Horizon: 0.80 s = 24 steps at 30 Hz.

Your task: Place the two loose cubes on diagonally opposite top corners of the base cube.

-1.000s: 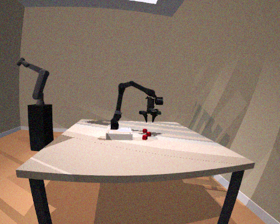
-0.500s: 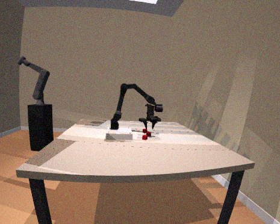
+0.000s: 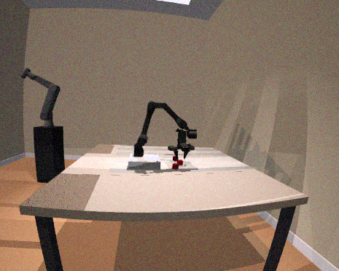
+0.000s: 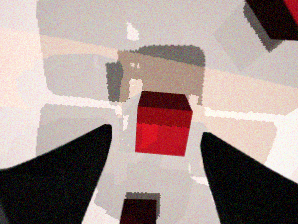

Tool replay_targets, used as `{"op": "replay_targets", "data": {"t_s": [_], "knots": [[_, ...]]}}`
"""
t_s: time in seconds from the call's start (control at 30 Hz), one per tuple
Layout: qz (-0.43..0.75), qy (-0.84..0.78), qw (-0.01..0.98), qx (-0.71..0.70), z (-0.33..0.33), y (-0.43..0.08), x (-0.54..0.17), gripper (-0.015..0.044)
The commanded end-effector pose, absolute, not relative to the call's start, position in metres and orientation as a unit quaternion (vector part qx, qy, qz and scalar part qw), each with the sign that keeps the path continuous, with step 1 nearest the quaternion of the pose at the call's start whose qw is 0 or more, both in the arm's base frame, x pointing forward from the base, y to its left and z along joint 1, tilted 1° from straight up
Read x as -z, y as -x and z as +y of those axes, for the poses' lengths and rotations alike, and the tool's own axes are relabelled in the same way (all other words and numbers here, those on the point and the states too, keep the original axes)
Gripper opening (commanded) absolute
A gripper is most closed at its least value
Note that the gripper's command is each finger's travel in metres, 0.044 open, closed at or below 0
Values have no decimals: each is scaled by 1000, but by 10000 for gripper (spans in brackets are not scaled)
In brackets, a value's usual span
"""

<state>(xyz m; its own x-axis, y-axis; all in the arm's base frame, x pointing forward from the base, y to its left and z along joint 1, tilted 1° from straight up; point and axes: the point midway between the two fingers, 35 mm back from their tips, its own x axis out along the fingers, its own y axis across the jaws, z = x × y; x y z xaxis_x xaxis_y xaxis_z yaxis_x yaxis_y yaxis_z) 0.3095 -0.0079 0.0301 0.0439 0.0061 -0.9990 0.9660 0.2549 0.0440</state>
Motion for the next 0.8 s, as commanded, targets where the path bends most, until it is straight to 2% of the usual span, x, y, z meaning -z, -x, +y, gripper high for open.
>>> {"op": "replay_targets", "data": {"t_s": [0.0,0.33,0.53,0.77], "knots": [[552,-442,566,423,-7,-307,-21,265],[552,-442,566,423,-7,-306,-7,265],[552,-442,566,423,-7,-306,-7,107],[552,-442,566,423,-7,-308,-15,105]]}}
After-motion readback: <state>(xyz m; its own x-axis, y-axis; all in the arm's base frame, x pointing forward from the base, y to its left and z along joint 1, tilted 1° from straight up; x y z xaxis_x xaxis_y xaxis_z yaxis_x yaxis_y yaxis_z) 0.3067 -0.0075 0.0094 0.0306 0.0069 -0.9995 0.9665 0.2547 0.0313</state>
